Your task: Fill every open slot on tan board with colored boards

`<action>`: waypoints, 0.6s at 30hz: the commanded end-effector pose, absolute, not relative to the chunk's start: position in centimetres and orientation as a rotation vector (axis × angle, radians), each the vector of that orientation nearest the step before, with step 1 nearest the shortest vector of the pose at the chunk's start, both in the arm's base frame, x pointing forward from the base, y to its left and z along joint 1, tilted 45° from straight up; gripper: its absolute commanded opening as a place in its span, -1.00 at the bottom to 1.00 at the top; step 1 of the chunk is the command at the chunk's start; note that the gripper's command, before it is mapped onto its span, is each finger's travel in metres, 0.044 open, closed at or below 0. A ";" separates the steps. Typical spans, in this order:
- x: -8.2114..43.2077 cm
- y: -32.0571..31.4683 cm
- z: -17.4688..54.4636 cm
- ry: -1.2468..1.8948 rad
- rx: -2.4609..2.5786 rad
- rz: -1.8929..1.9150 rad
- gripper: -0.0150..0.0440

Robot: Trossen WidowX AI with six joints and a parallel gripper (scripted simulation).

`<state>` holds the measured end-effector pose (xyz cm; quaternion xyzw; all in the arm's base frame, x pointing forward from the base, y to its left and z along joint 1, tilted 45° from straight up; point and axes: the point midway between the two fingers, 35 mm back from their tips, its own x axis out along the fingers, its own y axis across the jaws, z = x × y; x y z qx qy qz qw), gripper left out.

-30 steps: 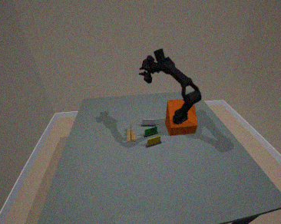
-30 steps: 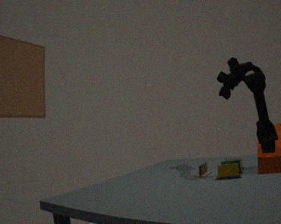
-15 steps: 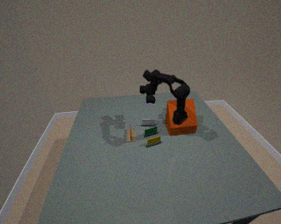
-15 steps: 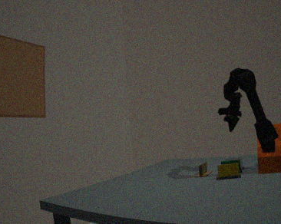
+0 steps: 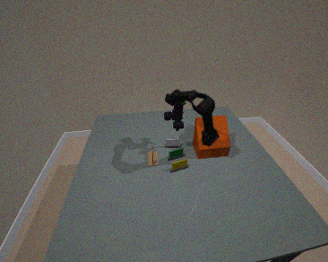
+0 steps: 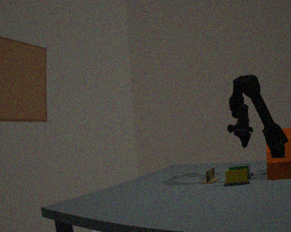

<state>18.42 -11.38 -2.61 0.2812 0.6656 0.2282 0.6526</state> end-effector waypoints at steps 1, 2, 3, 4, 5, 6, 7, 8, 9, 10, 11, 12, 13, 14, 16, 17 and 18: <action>18.6 -7.8 -5.6 1.529 0.661 0.545 0.13; 18.6 -7.6 -5.8 1.529 0.661 0.546 0.13; 18.6 -7.6 -5.8 1.529 0.661 0.546 0.13; 18.6 -7.6 -5.8 1.529 0.661 0.546 0.13; 18.6 -7.6 -5.8 1.529 0.661 0.546 0.13; 18.6 -7.5 -5.9 1.529 0.661 0.546 0.13; 18.5 -7.3 -6.2 1.529 0.661 0.546 0.13; 18.4 -6.9 -6.5 1.529 0.661 0.546 0.13; 18.4 -6.6 -6.7 1.529 0.661 0.546 0.13; 18.3 -6.5 -6.8 1.529 0.661 0.546 0.13; 18.3 -6.5 -6.8 1.529 0.661 0.546 0.13; 18.3 -6.5 -6.8 1.529 0.661 0.546 0.13; 18.3 -6.5 -6.8 1.529 0.661 0.546 0.13; 18.3 -6.4 -6.9 1.529 0.661 0.546 0.13; 18.3 -6.2 -7.1 1.529 0.661 0.546 0.13; 18.3 -6.1 -7.2 1.529 0.661 0.546 0.13; 18.3 -6.0 -7.4 1.529 0.662 0.547 0.13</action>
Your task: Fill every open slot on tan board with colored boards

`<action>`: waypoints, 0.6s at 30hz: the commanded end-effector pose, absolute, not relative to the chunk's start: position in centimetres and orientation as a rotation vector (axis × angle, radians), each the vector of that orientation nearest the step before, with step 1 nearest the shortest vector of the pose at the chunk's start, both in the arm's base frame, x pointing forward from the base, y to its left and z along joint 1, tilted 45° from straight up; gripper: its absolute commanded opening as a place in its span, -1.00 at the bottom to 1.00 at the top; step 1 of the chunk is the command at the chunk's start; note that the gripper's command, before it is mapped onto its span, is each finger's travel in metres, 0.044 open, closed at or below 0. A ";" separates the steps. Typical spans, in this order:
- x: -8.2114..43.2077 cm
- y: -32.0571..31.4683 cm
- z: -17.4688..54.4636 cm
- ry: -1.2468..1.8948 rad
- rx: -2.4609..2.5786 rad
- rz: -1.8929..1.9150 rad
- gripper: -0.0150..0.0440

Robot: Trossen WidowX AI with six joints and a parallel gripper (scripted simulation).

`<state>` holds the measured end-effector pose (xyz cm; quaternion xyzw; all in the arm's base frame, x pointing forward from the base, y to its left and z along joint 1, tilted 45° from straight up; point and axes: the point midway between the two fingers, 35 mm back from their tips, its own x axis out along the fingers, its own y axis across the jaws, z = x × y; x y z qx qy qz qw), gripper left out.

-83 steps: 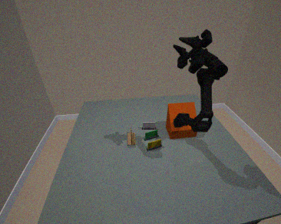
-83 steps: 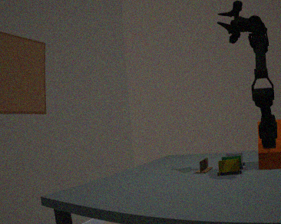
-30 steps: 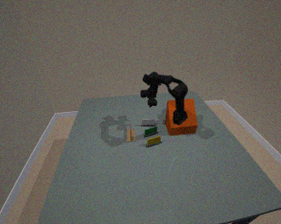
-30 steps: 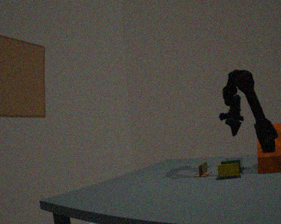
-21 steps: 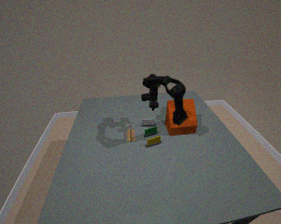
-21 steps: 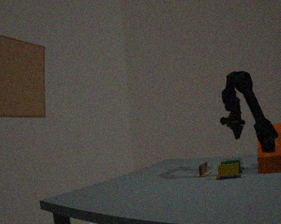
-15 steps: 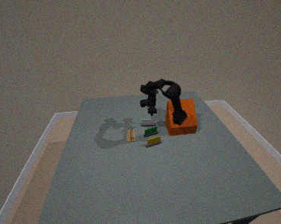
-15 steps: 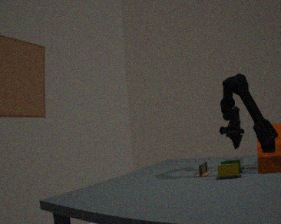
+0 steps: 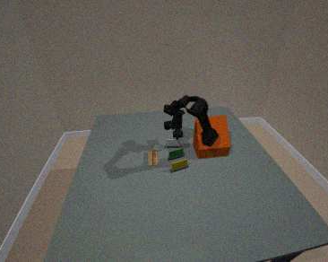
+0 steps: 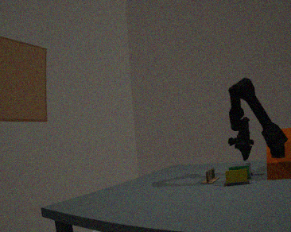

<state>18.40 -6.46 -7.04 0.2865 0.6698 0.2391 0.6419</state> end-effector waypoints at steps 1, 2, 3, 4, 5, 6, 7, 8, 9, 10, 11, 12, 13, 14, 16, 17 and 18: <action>18.3 -5.8 -7.5 1.529 0.662 0.547 0.13; 18.3 -5.7 -7.6 1.529 0.662 0.547 0.13; 18.3 -5.6 -7.7 1.529 0.662 0.547 0.13; 18.3 -5.5 -7.8 1.529 0.662 0.547 0.13; 18.3 -5.4 -7.9 1.529 0.662 0.547 0.13; 18.3 -5.3 -8.1 1.528 0.662 0.547 0.13; 18.3 -5.1 -8.2 1.528 0.662 0.547 0.13; 18.3 -5.0 -8.3 1.528 0.662 0.547 0.13; 18.3 -4.9 -8.4 1.528 0.662 0.547 0.13; 18.3 -4.8 -8.5 1.528 0.662 0.547 0.13; 18.3 -4.7 -8.6 1.528 0.662 0.547 0.13; 18.3 -4.5 -8.8 1.528 0.662 0.547 0.13; 18.3 -4.4 -8.9 1.528 0.662 0.548 0.13; 18.3 -4.3 -9.0 1.528 0.662 0.548 0.13; 18.3 -4.1 -9.2 1.528 0.662 0.548 0.13; 18.2 -4.0 -9.3 1.528 0.662 0.548 0.13; 18.2 -3.9 -9.4 1.528 0.663 0.548 0.13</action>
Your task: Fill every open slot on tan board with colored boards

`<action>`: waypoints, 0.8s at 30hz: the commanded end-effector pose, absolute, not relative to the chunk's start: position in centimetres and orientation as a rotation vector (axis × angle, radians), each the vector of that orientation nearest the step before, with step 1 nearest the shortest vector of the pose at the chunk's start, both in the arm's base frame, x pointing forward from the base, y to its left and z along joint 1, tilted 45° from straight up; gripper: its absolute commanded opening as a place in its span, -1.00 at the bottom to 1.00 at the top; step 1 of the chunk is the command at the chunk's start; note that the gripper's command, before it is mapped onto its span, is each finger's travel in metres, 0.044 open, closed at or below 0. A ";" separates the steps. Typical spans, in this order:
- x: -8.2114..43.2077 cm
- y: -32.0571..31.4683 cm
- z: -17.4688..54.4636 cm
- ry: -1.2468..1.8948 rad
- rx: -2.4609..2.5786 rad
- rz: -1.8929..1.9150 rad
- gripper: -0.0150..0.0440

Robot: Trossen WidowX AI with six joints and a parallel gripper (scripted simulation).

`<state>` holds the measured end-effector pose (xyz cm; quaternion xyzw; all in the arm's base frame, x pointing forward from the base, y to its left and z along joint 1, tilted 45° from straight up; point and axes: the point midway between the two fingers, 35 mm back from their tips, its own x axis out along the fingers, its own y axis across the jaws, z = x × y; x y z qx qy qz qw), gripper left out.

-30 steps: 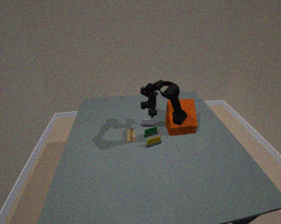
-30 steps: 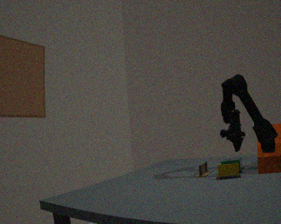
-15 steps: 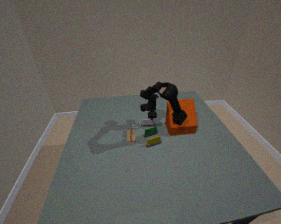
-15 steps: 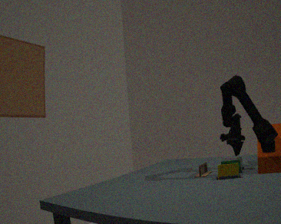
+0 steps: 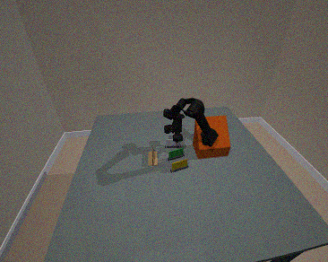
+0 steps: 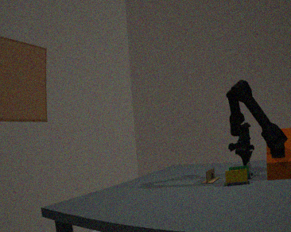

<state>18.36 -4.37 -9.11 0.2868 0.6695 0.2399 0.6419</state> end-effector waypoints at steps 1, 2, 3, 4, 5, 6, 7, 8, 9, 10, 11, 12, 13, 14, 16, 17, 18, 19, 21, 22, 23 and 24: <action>18.2 -3.7 -9.6 1.528 0.663 0.548 0.13; 18.2 -3.6 -9.7 1.528 0.663 0.548 0.13; 18.2 -3.5 -9.8 1.528 0.663 0.548 0.13; 18.2 -3.4 -9.9 1.528 0.663 0.548 0.13; 18.2 -3.3 -10.0 1.528 0.663 0.548 0.13; 18.2 -3.2 -10.1 1.528 0.663 0.548 0.13; 18.2 -3.1 -10.2 1.528 0.663 0.548 0.13; 18.2 -3.0 -10.3 1.528 0.663 0.549 0.13; 18.2 -2.8 -10.4 1.528 0.663 0.549 0.13; 18.2 -2.7 -10.5 1.528 0.663 0.549 0.13; 18.2 -2.6 -10.7 1.528 0.663 0.549 0.13; 18.2 -2.5 -10.8 1.528 0.663 0.549 0.13; 18.2 -2.4 -10.9 1.528 0.663 0.549 0.13; 18.2 -2.3 -11.0 1.528 0.664 0.549 0.13; 18.2 -2.1 -11.2 1.528 0.664 0.549 0.13; 18.2 -2.0 -11.2 1.528 0.664 0.549 0.13; 18.2 -2.0 -11.2 1.528 0.664 0.549 0.13; 18.2 -2.0 -11.2 1.528 0.664 0.549 0.04; 18.2 -2.0 -11.2 1.528 0.664 0.549 -0.14; 18.2 -2.0 -11.2 1.528 0.664 0.549 -0.23; 18.2 -2.0 -11.2 1.528 0.664 0.549 -0.32; 18.2 -2.0 -11.2 1.528 0.664 0.549 -0.41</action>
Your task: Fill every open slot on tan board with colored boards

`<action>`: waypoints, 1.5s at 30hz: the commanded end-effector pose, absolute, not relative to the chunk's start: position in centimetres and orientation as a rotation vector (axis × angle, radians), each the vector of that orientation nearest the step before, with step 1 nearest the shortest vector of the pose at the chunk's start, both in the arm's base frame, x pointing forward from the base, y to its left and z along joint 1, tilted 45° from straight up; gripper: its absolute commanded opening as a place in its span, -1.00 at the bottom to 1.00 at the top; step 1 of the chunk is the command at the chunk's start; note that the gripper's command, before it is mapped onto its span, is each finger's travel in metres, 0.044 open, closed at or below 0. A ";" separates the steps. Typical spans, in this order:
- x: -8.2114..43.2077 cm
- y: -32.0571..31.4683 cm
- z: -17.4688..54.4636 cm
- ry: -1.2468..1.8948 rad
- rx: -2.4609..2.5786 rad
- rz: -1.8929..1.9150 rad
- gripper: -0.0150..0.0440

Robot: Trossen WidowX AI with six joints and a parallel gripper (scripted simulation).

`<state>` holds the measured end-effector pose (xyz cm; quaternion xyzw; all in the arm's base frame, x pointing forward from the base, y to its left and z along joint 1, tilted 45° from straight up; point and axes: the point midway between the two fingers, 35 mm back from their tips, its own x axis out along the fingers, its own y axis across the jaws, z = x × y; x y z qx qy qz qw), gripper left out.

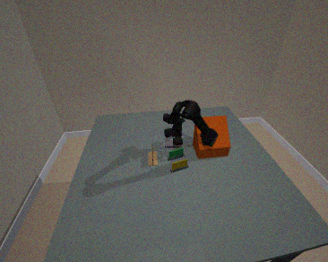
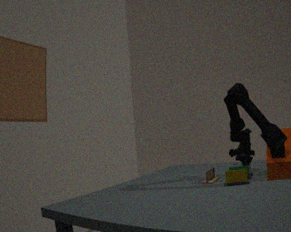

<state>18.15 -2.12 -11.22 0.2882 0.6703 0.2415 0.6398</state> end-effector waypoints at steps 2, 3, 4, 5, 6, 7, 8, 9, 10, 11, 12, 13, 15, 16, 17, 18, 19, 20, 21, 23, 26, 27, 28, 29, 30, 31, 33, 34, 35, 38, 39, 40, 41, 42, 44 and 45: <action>18.2 -2.0 -11.2 1.528 0.664 0.549 -0.49; 18.2 -2.0 -11.2 1.528 0.664 0.549 -0.49; 18.2 -2.0 -11.2 1.528 0.664 0.549 -0.49; 18.2 -2.0 -11.2 1.528 0.664 0.549 -0.49; 18.2 -2.0 -11.2 1.528 0.664 0.549 -0.49; 18.2 -2.0 -11.2 1.528 0.664 0.549 -0.49; 18.2 -2.0 -11.2 1.528 0.664 0.549 -0.49; 18.2 -2.0 -11.2 1.528 0.664 0.549 -0.49; 18.2 -2.0 -11.2 1.528 0.664 0.549 -0.49; 18.2 -2.1 -11.2 1.528 0.664 0.549 -0.49; 18.2 -2.1 -11.1 1.528 0.664 0.549 -0.49; 18.2 -2.2 -11.0 1.528 0.664 0.549 -0.49; 18.2 -2.5 -10.8 1.528 0.663 0.549 -0.49; 18.2 -2.6 -10.6 1.528 0.663 0.549 -0.49; 18.2 -2.8 -10.5 1.528 0.663 0.549 -0.49; 18.2 -2.9 -10.4 1.528 0.663 0.549 -0.49; 18.2 -3.1 -10.2 1.528 0.663 0.548 -0.49; 18.2 -3.2 -10.1 1.528 0.663 0.548 -0.49; 18.2 -3.3 -10.0 1.528 0.663 0.548 -0.49; 18.2 -3.6 -9.7 1.528 0.663 0.548 -0.49; 18.2 -4.0 -9.3 1.528 0.662 0.548 -0.49; 18.2 -4.2 -9.1 1.528 0.662 0.548 -0.49; 18.2 -4.3 -9.0 1.528 0.662 0.548 -0.49; 18.2 -4.5 -8.8 1.528 0.662 0.547 -0.49; 18.2 -4.6 -8.7 1.528 0.662 0.547 -0.49; 18.2 -4.8 -8.5 1.528 0.662 0.547 -0.49; 18.2 -5.1 -8.2 1.528 0.662 0.547 -0.49; 18.2 -5.2 -8.1 1.528 0.662 0.547 -0.49; 18.2 -5.4 -7.9 1.529 0.662 0.547 -0.49; 18.3 -5.8 -7.5 1.529 0.662 0.547 -0.49; 18.3 -6.0 -7.3 1.529 0.662 0.546 -0.49; 18.3 -6.1 -7.2 1.529 0.661 0.546 -0.49; 18.3 -6.3 -7.0 1.529 0.661 0.546 -0.49; 18.3 -6.4 -6.9 1.529 0.661 0.546 -0.49; 18.3 -6.7 -6.6 1.529 0.661 0.546 -0.49; 18.3 -6.9 -6.4 1.529 0.661 0.546 -0.49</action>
